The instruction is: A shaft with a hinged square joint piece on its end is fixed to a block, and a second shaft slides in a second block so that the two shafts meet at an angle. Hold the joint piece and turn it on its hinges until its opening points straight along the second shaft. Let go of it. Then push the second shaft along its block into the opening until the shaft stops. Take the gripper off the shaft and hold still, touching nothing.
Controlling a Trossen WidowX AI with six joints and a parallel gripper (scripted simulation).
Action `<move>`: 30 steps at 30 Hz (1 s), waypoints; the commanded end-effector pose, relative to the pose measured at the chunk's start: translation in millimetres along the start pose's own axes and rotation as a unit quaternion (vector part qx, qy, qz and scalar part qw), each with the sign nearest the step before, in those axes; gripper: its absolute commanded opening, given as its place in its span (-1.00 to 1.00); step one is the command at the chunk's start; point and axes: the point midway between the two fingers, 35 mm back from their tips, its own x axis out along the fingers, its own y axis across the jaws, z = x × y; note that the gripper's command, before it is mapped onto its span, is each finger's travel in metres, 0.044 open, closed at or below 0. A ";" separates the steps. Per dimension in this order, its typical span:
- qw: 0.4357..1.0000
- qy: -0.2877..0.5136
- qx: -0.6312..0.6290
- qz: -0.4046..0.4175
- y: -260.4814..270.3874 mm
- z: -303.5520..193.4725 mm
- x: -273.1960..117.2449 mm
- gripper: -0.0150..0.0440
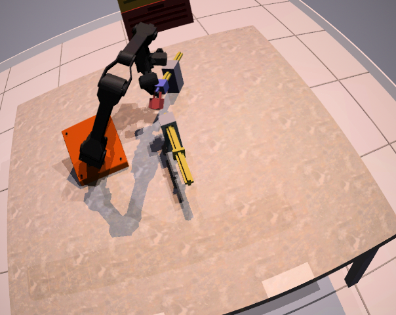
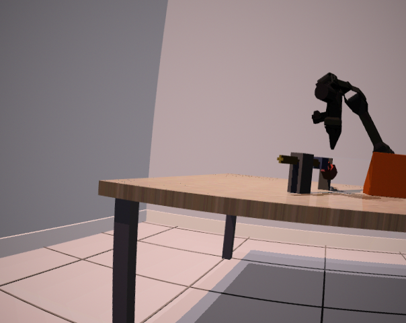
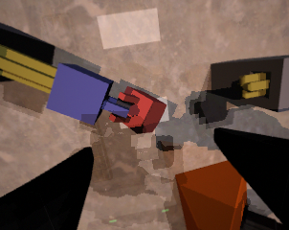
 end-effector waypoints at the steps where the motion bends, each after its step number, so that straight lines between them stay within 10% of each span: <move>1: 0.999 -0.002 0.051 0.001 -0.7 0.0 2.8 1.00; 30: 0.866 -0.001 0.496 0.058 -3.2 -1.5 11.9 1.00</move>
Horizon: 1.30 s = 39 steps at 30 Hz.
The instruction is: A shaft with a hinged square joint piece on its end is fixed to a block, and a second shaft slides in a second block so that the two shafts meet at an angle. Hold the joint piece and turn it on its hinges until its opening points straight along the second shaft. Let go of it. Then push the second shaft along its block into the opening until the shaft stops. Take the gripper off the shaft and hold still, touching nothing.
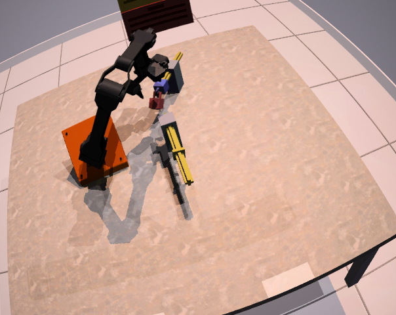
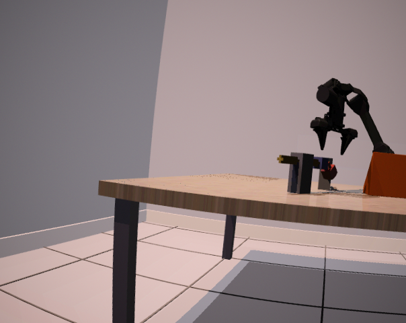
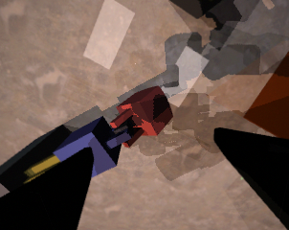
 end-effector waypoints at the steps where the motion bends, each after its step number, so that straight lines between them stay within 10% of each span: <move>1: 0.997 0.005 0.075 0.014 0.1 2.5 -1.7 1.00; 39: 0.822 0.060 0.564 0.048 -5.5 5.0 7.6 1.00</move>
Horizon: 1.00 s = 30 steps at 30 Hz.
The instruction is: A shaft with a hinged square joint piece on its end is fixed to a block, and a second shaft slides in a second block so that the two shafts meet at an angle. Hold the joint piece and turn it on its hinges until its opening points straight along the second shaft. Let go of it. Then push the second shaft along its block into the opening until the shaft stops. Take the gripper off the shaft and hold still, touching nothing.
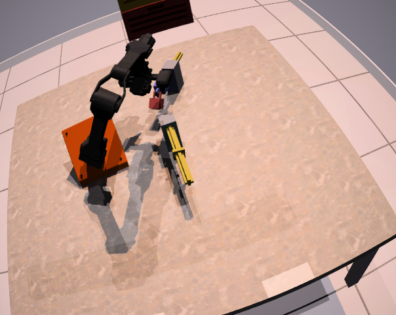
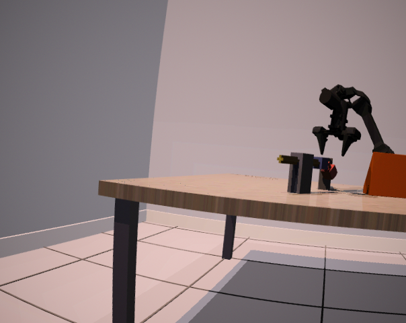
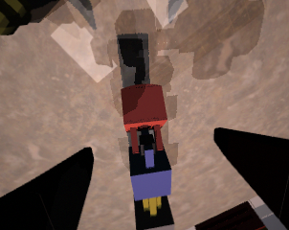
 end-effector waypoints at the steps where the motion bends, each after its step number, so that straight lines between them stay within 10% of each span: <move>1: 1.000 0.007 0.017 0.002 2.2 -0.2 -2.5 1.00; 30: 1.000 0.006 0.017 0.004 2.5 19.7 79.3 1.00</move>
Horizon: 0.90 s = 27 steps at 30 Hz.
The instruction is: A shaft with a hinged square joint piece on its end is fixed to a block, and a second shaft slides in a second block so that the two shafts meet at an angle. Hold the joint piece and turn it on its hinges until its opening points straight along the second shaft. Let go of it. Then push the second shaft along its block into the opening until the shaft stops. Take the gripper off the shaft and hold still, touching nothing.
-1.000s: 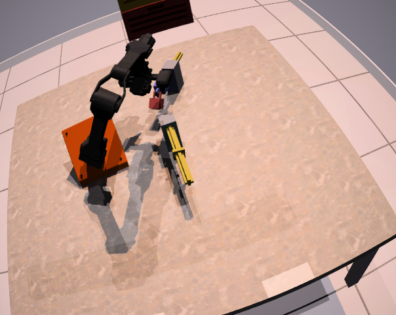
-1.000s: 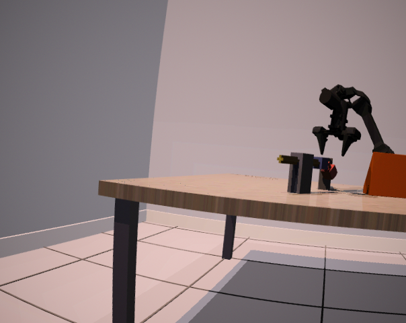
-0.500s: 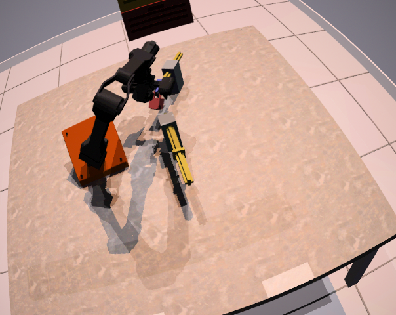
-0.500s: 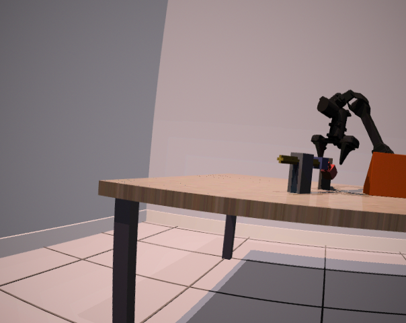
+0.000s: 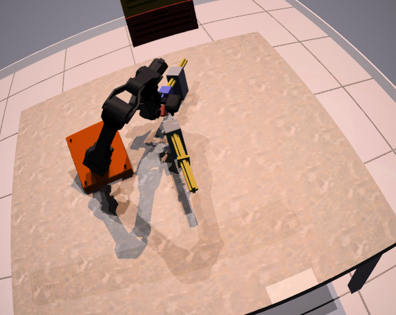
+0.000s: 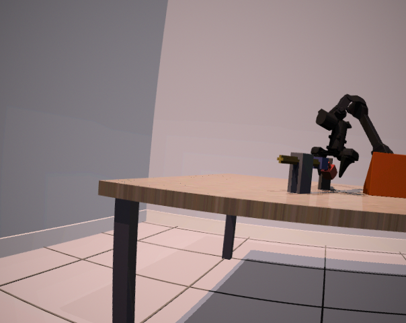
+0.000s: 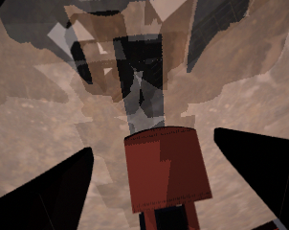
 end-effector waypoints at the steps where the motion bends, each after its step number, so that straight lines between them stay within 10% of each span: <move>1: 1.000 -0.003 -0.003 0.001 -0.5 1.2 7.7 1.00; 18: 1.000 -0.003 -0.003 0.001 -0.2 1.9 32.3 1.00; 27: 1.000 -0.003 -0.003 0.001 -0.2 1.9 32.3 0.20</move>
